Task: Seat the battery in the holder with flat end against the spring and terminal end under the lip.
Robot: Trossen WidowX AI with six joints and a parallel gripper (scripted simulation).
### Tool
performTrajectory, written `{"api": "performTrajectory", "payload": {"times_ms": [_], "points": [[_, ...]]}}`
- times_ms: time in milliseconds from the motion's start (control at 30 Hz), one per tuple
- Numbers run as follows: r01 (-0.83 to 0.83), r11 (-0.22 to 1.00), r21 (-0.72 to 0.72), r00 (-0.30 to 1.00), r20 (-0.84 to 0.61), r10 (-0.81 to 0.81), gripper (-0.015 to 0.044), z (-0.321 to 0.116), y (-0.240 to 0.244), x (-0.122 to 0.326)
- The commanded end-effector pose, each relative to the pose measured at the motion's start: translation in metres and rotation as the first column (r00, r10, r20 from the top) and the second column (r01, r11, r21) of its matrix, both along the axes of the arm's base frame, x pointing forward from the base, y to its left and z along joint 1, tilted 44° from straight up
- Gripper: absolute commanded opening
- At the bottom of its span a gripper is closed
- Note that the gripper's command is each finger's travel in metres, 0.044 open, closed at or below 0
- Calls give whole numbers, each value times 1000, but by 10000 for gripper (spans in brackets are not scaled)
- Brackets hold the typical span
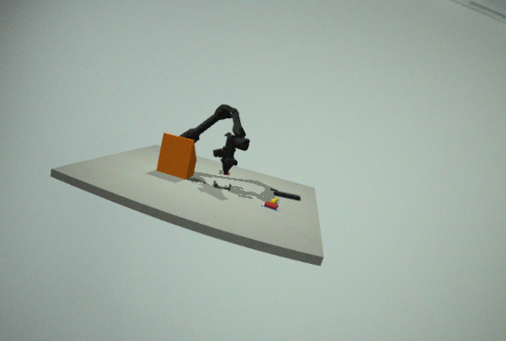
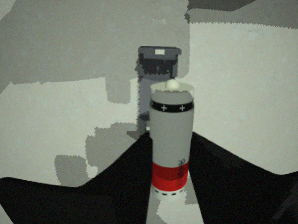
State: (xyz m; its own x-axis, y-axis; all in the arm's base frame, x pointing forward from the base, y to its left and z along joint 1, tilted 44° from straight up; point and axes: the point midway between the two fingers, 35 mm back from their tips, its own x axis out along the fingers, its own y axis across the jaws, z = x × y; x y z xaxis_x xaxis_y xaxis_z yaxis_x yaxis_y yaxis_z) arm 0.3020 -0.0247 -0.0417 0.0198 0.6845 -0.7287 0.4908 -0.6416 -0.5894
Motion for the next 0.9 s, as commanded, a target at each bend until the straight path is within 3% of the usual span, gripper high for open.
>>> {"api": "performTrajectory", "payload": {"times_ms": [0, 433, 867], "points": [[33, 999, -1, 999, -31, -33, 61, -3, -5, 2], [-133, 986, -97, 976, -188, 113, 61, -32, 22, -3], [-192, 974, -122, 957, -245, 158, 61, -36, 28, 0]]}}
